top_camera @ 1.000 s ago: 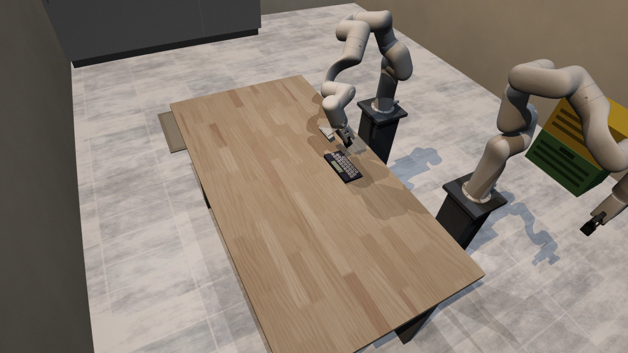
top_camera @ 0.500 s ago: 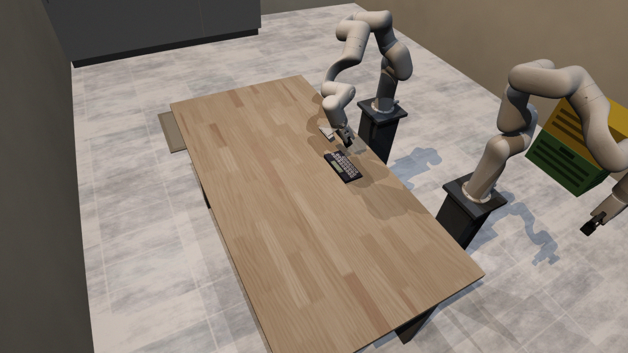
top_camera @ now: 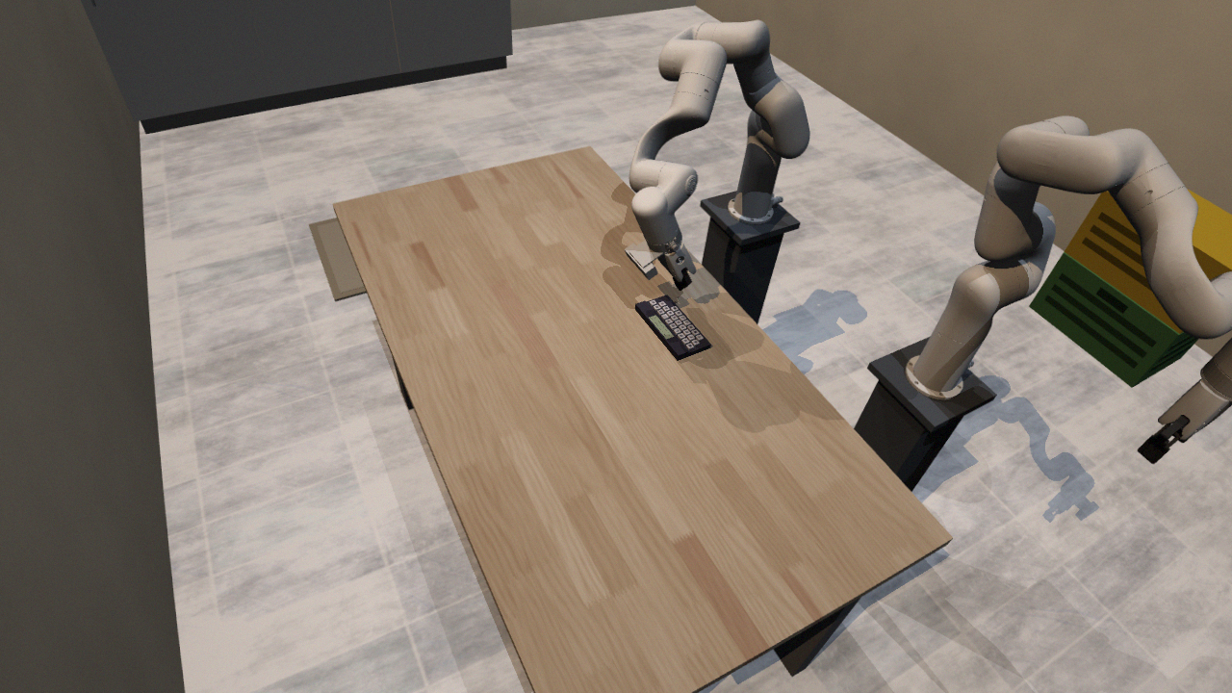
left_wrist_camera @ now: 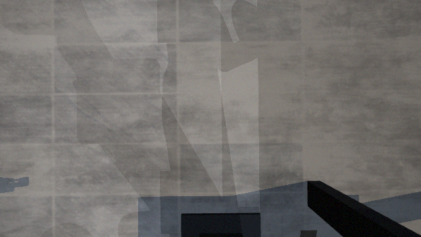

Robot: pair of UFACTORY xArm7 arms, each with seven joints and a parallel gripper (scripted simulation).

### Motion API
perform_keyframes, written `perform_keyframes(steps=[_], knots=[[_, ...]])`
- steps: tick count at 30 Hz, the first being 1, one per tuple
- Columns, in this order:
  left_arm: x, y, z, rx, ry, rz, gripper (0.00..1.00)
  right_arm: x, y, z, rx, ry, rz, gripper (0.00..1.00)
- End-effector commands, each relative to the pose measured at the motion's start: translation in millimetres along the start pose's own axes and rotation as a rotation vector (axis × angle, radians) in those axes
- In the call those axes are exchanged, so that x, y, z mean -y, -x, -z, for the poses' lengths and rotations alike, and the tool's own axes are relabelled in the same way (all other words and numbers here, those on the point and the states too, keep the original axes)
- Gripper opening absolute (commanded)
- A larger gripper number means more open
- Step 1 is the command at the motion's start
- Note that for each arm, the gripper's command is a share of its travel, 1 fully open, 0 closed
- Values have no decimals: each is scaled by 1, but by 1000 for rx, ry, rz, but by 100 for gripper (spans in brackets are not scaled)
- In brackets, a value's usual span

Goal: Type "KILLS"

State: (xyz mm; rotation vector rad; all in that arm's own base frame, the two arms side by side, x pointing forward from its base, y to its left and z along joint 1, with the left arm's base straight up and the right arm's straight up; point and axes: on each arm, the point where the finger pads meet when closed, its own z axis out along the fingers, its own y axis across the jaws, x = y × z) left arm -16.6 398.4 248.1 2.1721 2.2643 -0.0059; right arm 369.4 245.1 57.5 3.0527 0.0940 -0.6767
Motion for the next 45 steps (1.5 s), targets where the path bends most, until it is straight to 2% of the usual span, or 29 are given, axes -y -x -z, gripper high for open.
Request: perform_keyframes(steps=[1,15,30,45], knots=[[0,-1,2,-5,0,0,100,3,-1,3,-4,-1,1,0],[0,-1,2,-5,0,0,100,32,-6,27,-5,-2,1,0],[0,-1,2,-5,0,0,100,84,-15,69,-5,-2,1,0],[0,-1,2,-5,0,0,100,98,-17,80,-5,-3,1,0]])
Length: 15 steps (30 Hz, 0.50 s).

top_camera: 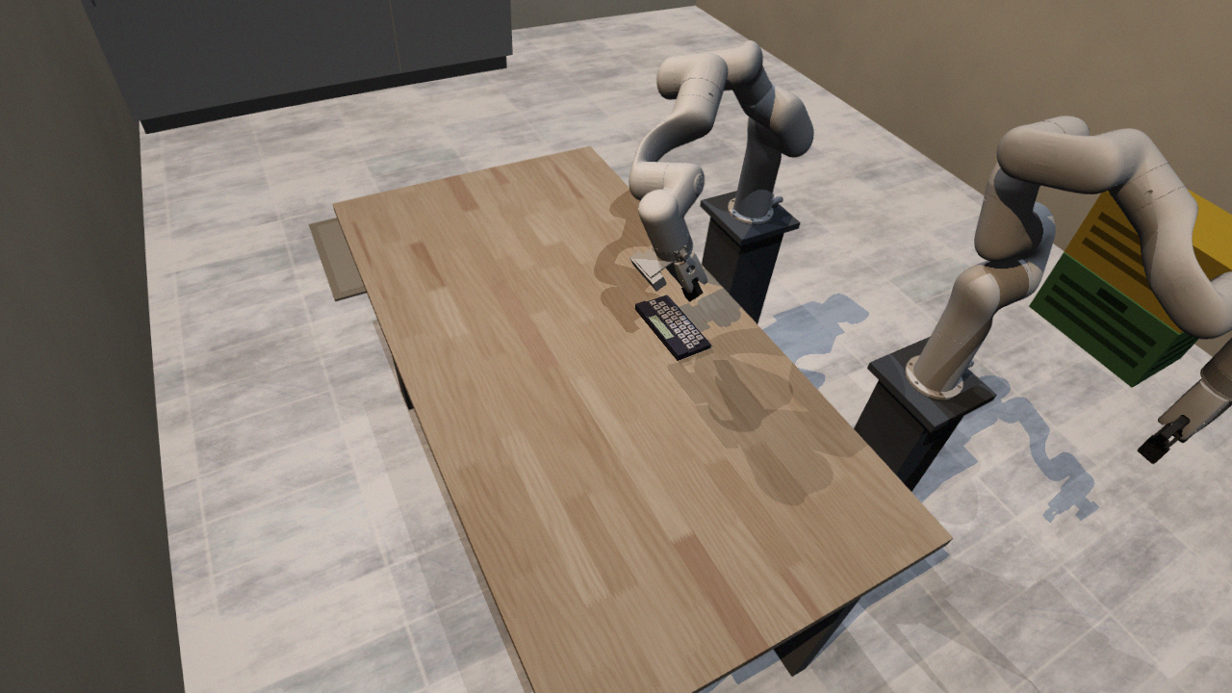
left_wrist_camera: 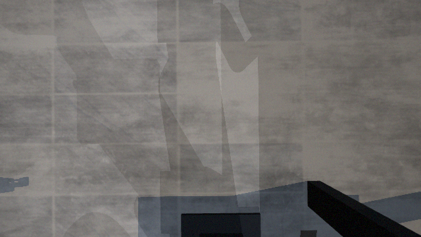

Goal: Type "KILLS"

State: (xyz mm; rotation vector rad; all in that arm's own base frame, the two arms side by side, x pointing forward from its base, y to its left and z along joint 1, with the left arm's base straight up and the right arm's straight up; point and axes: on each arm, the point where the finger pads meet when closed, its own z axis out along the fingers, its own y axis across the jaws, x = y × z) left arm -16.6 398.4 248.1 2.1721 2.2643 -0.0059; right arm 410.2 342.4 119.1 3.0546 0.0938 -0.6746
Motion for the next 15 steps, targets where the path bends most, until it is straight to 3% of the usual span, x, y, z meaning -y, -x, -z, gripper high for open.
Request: perform_keyframes(steps=[1,15], knots=[[0,-1,2,-5,0,0,100,4,-1,5,-3,-1,1,0],[0,-1,2,-5,0,0,100,4,-6,-6,-3,-1,1,0]])
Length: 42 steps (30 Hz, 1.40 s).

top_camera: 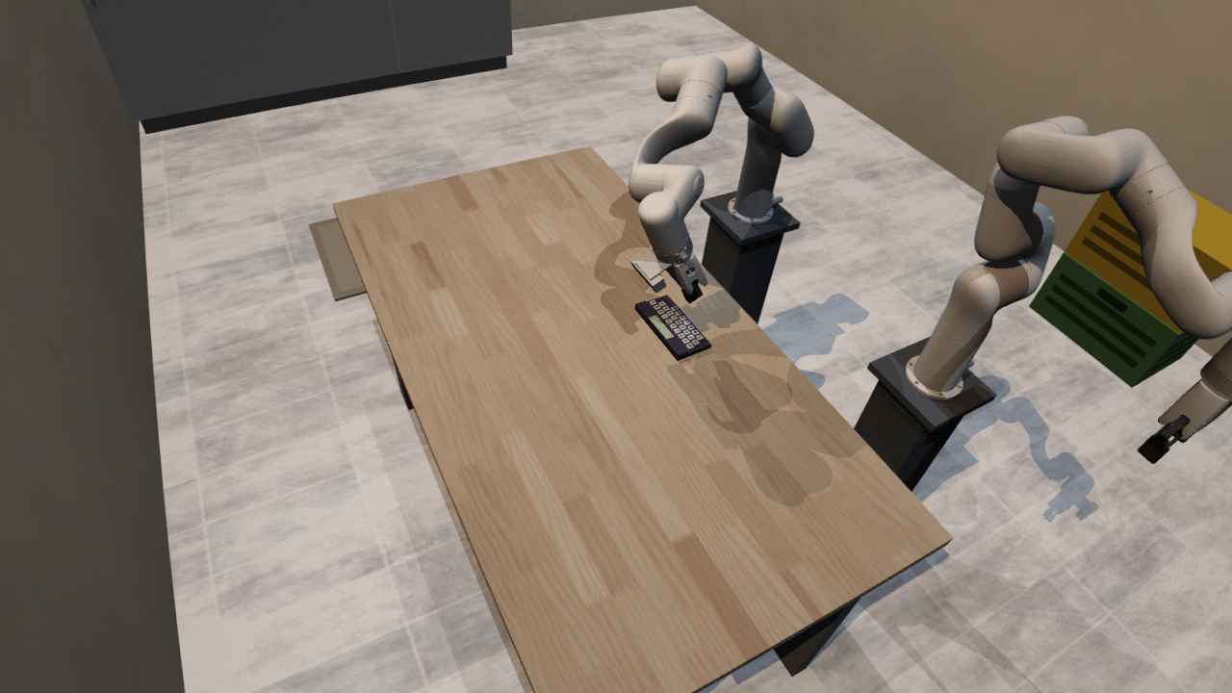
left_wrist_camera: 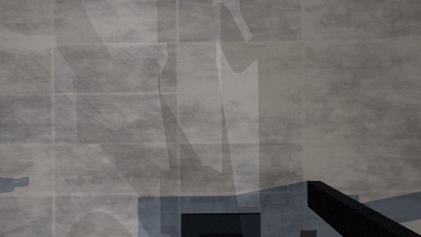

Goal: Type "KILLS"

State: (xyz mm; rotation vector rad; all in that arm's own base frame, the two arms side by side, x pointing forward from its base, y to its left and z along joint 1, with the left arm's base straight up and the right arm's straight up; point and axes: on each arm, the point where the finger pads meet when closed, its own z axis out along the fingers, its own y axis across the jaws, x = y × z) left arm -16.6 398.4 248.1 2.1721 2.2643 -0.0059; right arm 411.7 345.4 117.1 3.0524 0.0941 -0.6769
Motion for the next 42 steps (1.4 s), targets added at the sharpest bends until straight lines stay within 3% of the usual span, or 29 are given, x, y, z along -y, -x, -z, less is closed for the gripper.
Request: perform_keyframes(steps=[1,20,42], knots=[[0,-1,2,-5,0,0,100,1,-5,-7,-5,-3,1,0],[0,-1,2,-5,0,0,100,1,-27,-55,-5,-3,1,0],[0,-1,2,-5,0,0,100,1,-31,-63,-5,-3,1,0]])
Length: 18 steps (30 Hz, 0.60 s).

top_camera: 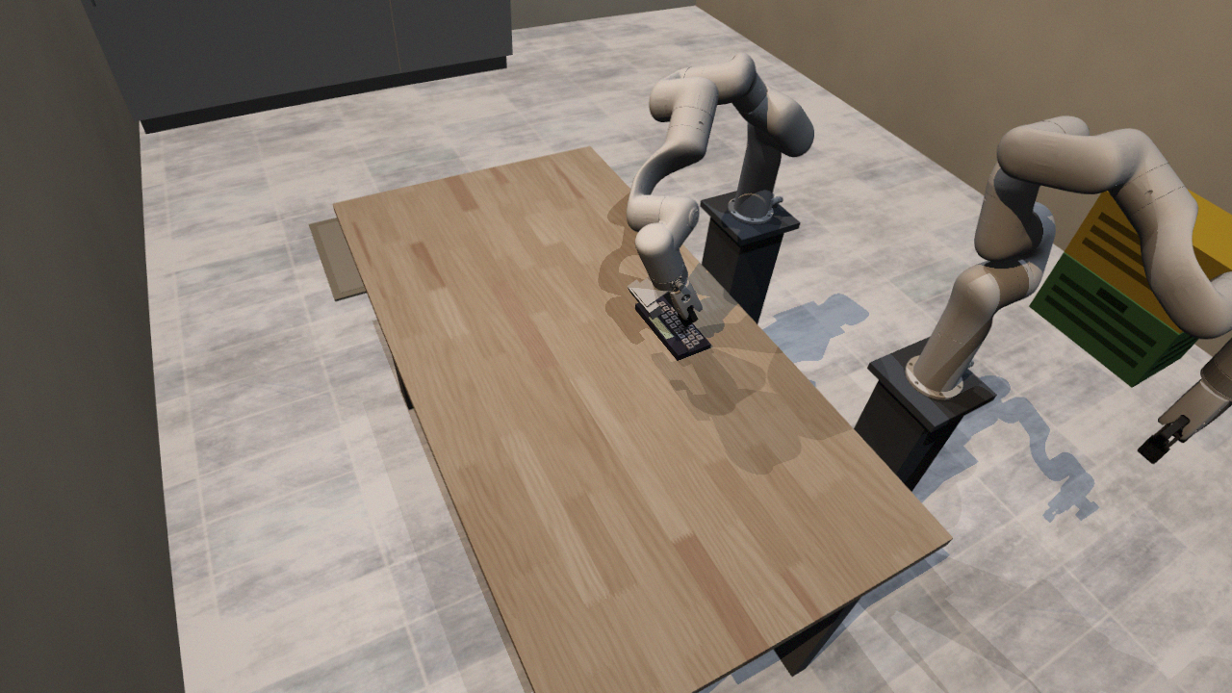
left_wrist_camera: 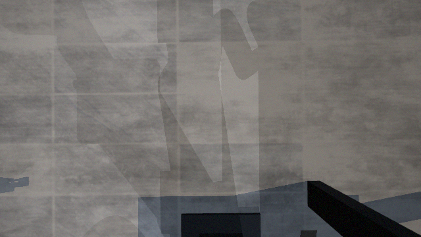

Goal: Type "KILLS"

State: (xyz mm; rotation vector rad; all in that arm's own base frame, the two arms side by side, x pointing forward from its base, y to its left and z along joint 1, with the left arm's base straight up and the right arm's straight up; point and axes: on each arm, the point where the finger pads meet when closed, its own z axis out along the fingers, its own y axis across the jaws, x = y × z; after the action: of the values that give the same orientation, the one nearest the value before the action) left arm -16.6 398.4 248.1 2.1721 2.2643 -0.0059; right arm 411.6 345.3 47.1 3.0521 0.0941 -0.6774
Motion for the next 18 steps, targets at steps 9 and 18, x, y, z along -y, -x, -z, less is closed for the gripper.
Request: perform_keyframes(steps=[9,18], knots=[[0,-1,2,-5,0,0,100,1,-2,-2,-5,-3,1,0],[0,-1,2,-5,0,0,100,1,-3,-3,-5,-3,1,0]])
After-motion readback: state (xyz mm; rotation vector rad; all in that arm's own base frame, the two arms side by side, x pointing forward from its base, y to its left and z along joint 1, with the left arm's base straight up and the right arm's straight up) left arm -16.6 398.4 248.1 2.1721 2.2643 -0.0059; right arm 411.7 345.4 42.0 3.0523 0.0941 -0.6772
